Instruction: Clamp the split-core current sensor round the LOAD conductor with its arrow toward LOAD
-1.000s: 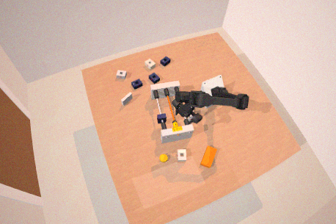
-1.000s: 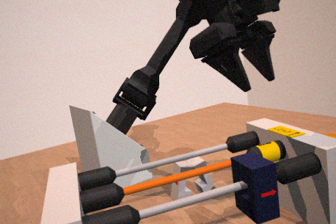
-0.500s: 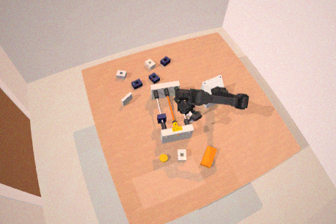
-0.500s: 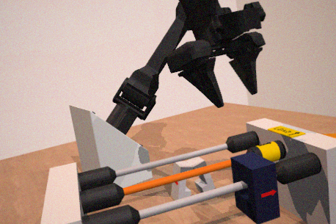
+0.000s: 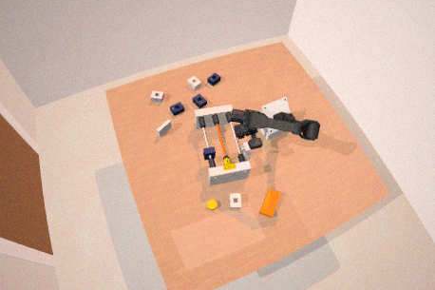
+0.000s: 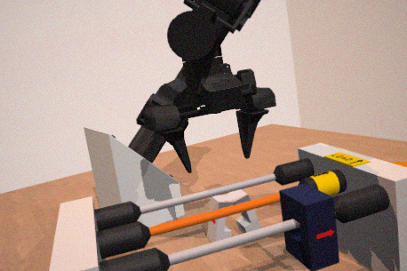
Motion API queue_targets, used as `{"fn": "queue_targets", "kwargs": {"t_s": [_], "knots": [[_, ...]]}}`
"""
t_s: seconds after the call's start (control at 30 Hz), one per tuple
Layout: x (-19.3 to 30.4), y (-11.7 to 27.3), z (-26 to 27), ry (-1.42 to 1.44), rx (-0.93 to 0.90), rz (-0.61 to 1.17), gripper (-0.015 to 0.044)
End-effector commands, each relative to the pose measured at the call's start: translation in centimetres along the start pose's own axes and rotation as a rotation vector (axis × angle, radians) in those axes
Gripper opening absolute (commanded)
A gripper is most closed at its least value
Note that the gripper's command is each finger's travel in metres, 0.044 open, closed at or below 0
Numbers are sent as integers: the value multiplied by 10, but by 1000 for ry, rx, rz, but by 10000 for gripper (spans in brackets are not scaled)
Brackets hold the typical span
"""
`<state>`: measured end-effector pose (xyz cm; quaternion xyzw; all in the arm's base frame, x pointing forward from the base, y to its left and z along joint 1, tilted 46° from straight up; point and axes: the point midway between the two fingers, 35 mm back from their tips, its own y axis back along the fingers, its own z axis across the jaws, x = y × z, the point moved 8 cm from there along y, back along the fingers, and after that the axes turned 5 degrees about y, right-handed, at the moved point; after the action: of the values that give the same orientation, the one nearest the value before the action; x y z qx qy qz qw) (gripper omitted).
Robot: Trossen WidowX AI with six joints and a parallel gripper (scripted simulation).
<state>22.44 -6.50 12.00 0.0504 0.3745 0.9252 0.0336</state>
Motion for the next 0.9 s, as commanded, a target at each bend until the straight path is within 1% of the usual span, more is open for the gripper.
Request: {"fn": "queue_targets", "kwargs": {"t_s": [0.0,0.87], "knots": [[2,-6,-2,-13,4,12,440],[2,-49,-2,-12,4,11,440]]}}
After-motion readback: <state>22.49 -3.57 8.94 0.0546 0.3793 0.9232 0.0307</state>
